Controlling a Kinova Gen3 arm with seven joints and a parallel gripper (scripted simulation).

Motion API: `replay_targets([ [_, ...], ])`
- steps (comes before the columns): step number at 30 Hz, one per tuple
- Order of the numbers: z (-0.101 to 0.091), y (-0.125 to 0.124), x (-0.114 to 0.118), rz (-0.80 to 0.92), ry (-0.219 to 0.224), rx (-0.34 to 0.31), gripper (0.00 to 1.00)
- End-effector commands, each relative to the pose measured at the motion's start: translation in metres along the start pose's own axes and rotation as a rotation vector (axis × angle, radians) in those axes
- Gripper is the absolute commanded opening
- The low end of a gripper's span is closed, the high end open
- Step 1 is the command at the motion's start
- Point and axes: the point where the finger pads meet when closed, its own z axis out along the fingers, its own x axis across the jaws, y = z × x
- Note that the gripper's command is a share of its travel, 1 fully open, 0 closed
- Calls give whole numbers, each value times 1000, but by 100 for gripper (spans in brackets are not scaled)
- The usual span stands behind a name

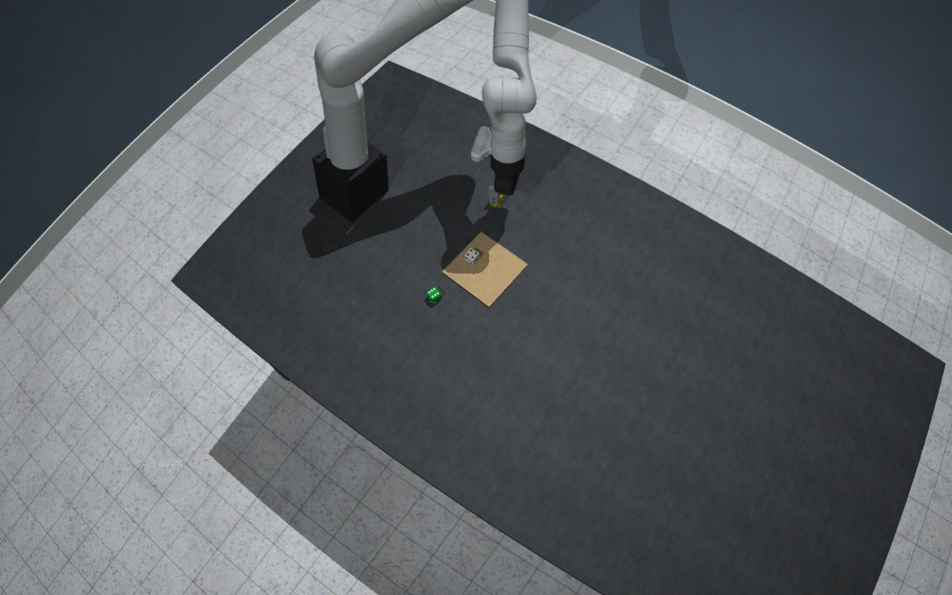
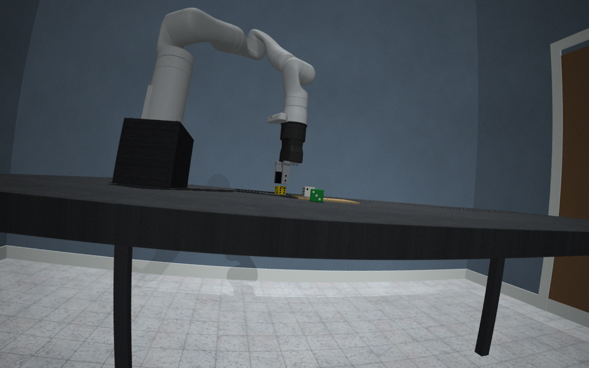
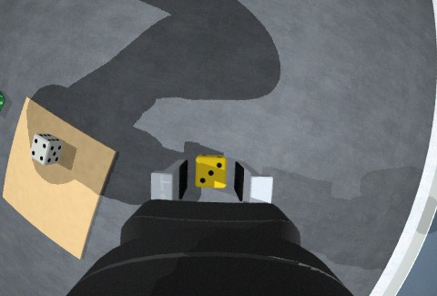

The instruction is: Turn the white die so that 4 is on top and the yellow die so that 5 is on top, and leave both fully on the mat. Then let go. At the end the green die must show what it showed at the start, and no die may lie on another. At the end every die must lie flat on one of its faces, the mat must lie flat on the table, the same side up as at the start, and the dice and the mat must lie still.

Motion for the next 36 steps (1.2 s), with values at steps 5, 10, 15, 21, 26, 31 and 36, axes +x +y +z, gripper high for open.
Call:
replay_targets([
  [5, 3, 0, 0, 0, 0, -1, 79],
  [10, 10, 0, 0, 0, 0, -1, 79],
  [15, 19, 0, 0, 0, 0, -1, 79],
  [21, 25, 0, 0, 0, 0, -1, 79],
  [26, 28, 0, 0, 0, 0, -1, 79],
  [31, 28, 0, 0, 0, 0, -1, 79],
  [36, 28, 0, 0, 0, 0, -1, 79],
])
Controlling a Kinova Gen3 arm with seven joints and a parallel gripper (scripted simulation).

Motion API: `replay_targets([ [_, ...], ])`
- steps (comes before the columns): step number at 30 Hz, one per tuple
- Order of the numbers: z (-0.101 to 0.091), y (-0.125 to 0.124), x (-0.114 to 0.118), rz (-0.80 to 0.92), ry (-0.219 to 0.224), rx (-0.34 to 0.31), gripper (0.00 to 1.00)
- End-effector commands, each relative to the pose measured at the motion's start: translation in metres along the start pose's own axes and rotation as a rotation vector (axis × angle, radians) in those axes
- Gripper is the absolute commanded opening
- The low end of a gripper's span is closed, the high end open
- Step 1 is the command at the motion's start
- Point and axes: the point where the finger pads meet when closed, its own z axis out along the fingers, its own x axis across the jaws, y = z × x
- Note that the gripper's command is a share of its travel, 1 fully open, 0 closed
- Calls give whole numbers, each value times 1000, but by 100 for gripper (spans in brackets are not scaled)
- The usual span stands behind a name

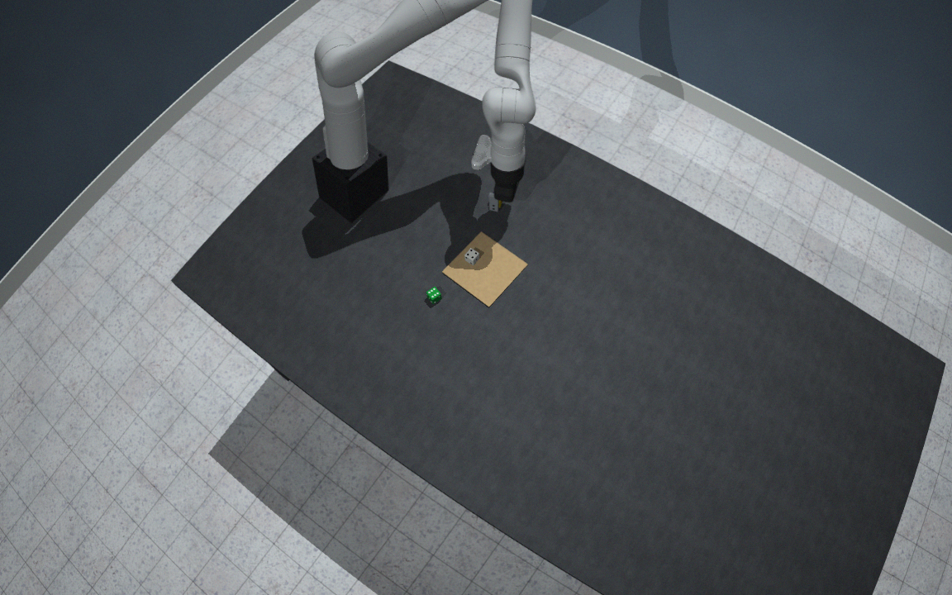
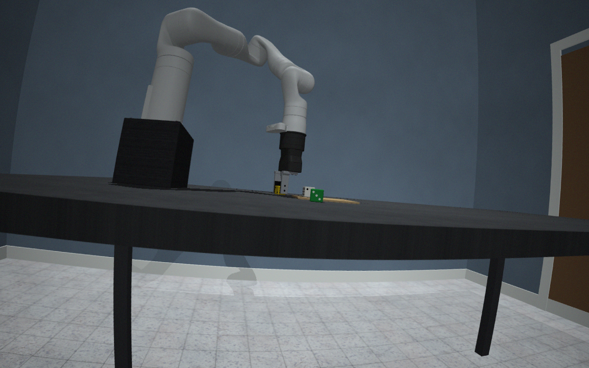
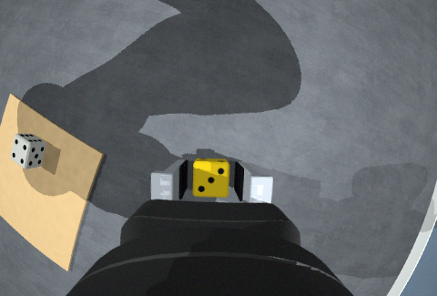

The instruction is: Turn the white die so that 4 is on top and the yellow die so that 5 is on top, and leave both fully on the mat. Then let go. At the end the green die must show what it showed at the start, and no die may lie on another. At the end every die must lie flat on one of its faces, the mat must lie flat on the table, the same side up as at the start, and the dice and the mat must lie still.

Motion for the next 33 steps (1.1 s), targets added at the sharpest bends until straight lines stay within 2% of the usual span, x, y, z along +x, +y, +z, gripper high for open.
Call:
replay_targets([
  [1, 0, 0, 0, 0, 0, -1, 79],
  [27, 0, 0, 0, 0, 0, -1, 79],
  [28, 0, 0, 0, 0, 0, -1, 49],
  [33, 0, 0, 0, 0, 0, -1, 49],
])
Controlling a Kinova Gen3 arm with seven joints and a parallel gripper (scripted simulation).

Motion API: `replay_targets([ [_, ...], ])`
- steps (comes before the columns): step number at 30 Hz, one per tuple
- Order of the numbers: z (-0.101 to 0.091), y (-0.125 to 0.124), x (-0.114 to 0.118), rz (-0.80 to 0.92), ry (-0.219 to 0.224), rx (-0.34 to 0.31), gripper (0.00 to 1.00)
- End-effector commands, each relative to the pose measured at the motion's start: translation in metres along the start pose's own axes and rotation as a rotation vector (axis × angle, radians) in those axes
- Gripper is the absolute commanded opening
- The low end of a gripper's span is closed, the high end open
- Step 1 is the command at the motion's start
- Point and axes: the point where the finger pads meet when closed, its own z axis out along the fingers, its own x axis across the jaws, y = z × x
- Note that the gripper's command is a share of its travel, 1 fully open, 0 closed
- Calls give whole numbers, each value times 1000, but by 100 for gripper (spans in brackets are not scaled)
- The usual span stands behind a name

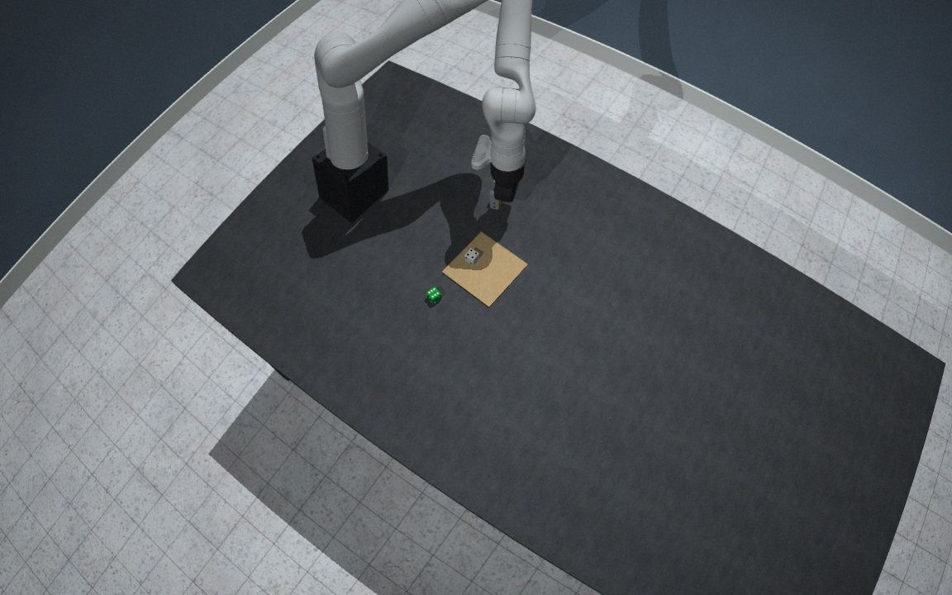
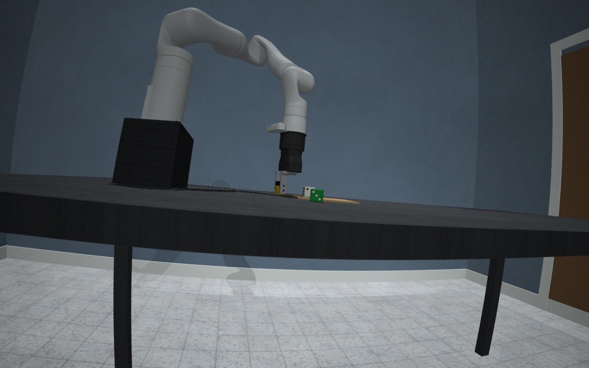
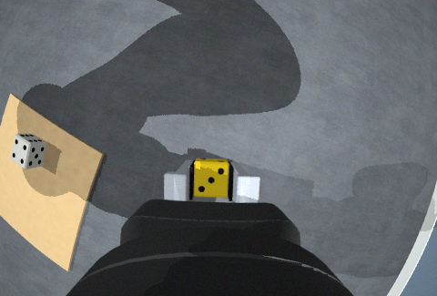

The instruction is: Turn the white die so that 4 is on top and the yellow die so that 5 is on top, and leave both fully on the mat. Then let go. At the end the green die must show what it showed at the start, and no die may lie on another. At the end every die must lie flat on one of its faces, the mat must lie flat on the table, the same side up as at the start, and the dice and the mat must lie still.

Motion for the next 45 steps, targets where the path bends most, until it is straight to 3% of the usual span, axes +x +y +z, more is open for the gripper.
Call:
replay_targets([
  [1, 0, 1, 0, 0, 0, -1, 49],
  [32, -2, 1, 0, 0, 0, -1, 49],
  [38, -11, 0, 0, 0, 0, -1, 49],
  [45, -43, 0, 0, 0, 0, -1, 49],
])
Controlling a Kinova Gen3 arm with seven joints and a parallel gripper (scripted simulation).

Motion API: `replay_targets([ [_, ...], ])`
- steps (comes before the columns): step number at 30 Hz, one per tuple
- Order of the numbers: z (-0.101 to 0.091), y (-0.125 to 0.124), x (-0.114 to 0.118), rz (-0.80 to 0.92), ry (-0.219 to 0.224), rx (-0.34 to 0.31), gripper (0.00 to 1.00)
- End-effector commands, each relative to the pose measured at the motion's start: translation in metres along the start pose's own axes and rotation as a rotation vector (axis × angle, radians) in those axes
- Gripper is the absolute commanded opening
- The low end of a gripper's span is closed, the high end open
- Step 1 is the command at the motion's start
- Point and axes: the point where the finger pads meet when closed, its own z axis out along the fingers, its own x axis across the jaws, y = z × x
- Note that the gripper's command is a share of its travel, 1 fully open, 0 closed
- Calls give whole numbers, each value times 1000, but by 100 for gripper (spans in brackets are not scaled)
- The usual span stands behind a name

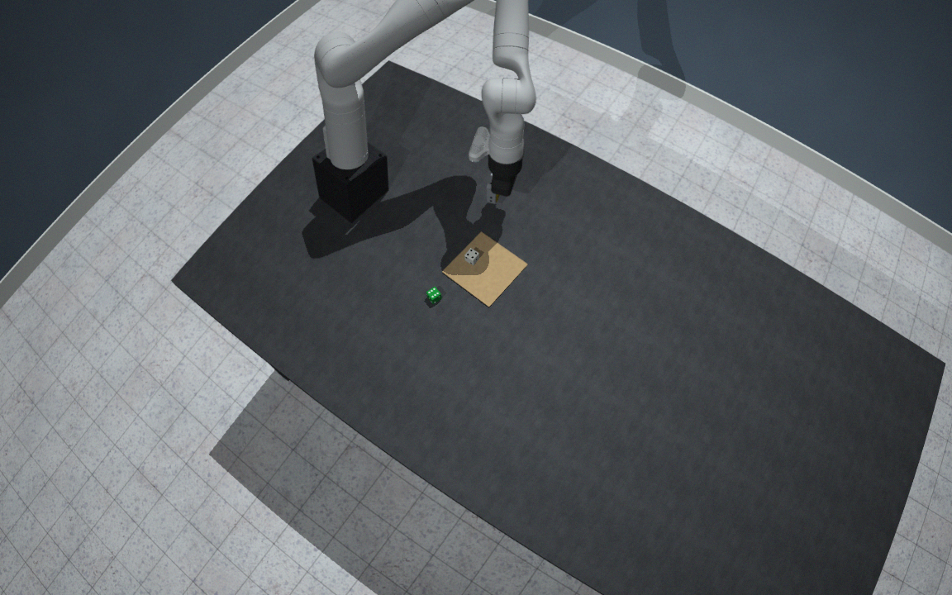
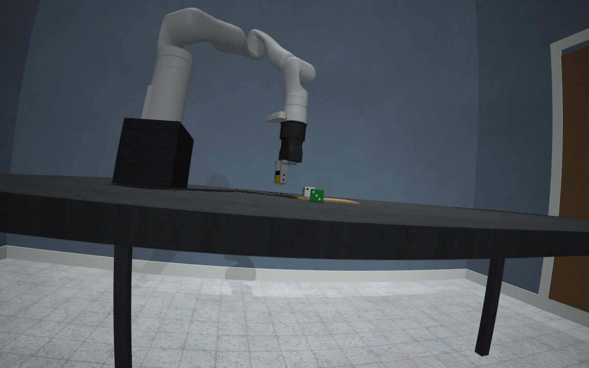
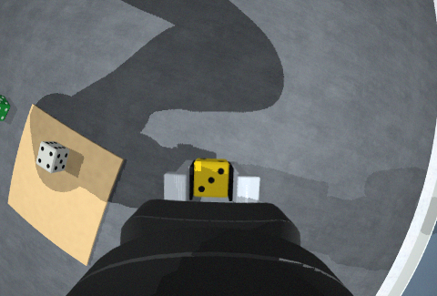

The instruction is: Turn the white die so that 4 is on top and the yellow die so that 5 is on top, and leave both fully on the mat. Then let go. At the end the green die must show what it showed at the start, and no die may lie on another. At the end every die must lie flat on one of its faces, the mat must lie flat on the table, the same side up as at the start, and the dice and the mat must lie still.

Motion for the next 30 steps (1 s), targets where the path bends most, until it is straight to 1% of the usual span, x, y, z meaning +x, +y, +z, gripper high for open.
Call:
replay_targets([
  [1, -19, 6, 6, -4, 12, -19, 49],
  [7, -50, 6, 5, -4, 12, -19, 49],
  [9, -50, 6, 5, -4, 12, -19, 49],
  [14, -66, 5, 5, -4, 12, -19, 49],
  [18, -70, 5, 5, -4, 12, -19, 49],
  [30, -70, 5, 5, -4, 12, -19, 49],
])
